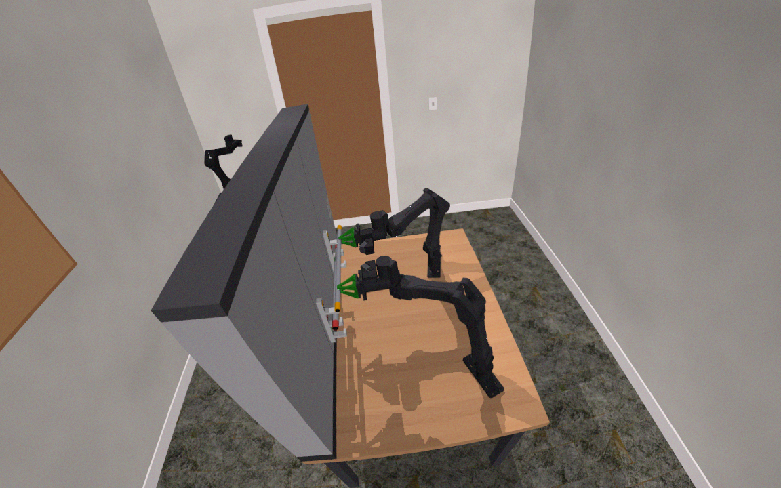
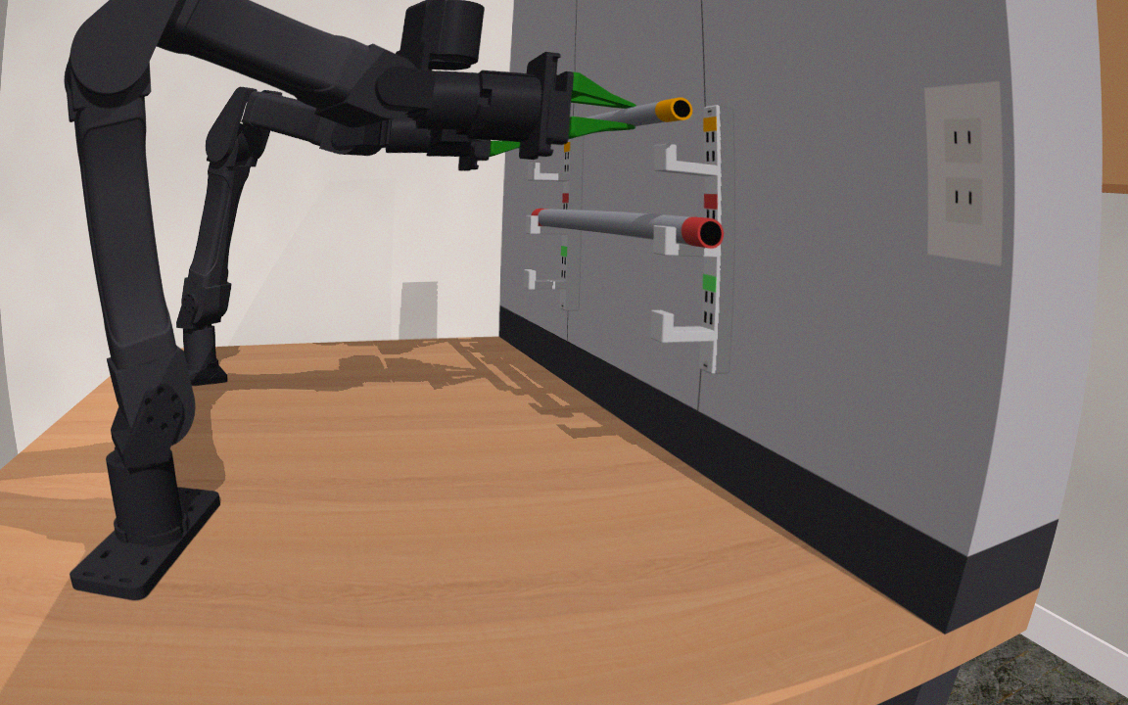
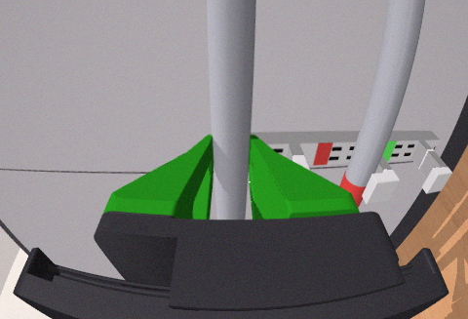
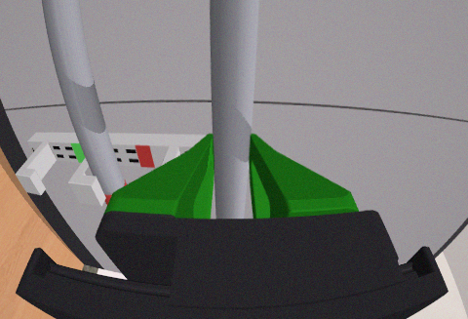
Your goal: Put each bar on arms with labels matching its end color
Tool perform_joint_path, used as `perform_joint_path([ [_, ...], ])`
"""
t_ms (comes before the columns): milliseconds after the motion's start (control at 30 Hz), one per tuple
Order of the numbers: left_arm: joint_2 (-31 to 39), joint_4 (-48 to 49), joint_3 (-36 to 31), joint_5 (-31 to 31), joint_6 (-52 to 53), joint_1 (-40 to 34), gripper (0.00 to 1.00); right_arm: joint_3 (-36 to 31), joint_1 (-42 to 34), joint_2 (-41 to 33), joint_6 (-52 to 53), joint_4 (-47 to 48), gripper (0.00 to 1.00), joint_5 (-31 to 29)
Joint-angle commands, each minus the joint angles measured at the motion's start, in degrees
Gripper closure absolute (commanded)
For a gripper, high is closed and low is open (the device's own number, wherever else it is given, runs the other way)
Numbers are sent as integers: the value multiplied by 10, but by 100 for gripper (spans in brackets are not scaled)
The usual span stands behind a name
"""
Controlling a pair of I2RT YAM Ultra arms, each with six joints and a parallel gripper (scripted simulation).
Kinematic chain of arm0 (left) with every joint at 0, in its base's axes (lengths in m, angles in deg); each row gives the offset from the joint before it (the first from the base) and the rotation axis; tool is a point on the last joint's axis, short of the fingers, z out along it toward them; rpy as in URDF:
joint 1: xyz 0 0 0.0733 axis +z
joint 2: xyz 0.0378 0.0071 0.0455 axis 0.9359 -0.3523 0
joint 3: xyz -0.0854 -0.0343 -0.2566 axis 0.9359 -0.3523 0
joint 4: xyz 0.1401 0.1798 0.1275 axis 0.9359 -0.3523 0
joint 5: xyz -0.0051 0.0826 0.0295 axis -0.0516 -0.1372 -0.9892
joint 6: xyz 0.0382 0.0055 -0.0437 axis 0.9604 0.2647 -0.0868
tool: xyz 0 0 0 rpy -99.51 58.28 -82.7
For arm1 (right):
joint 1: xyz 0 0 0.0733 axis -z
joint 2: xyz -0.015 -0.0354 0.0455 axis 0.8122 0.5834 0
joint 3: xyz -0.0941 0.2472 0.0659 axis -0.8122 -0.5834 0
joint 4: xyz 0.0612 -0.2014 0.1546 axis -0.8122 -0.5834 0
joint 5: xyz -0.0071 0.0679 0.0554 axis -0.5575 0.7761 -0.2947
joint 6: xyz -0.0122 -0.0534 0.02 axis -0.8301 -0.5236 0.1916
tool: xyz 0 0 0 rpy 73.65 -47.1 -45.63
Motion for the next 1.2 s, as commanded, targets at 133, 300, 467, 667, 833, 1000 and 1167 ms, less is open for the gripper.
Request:
perform_joint_path([
  [133, -14, 12, 25, 14, 7, 9, 100, 25, 9, 12, -6, 14, 100, 10],
  [300, -22, 17, 27, 17, 7, 12, 100, 25, 12, 20, -6, 23, 100, 13],
  [467, -27, 20, 29, 19, 7, 14, 100, 25, 14, 26, -6, 28, 100, 15],
  [667, -35, 16, 42, 23, 7, 18, 100, 37, 17, 34, -6, 25, 100, 19],
  [833, -44, 11, 55, 27, 7, 21, 100, 49, 20, 44, -6, 22, 100, 22],
  [1000, -50, 7, 66, 29, 7, 24, 100, 59, 23, 51, -6, 20, 100, 24],
  [1167, -57, 7, 73, 32, 7, 27, 100, 64, 25, 58, -6, 21, 100, 27],
])
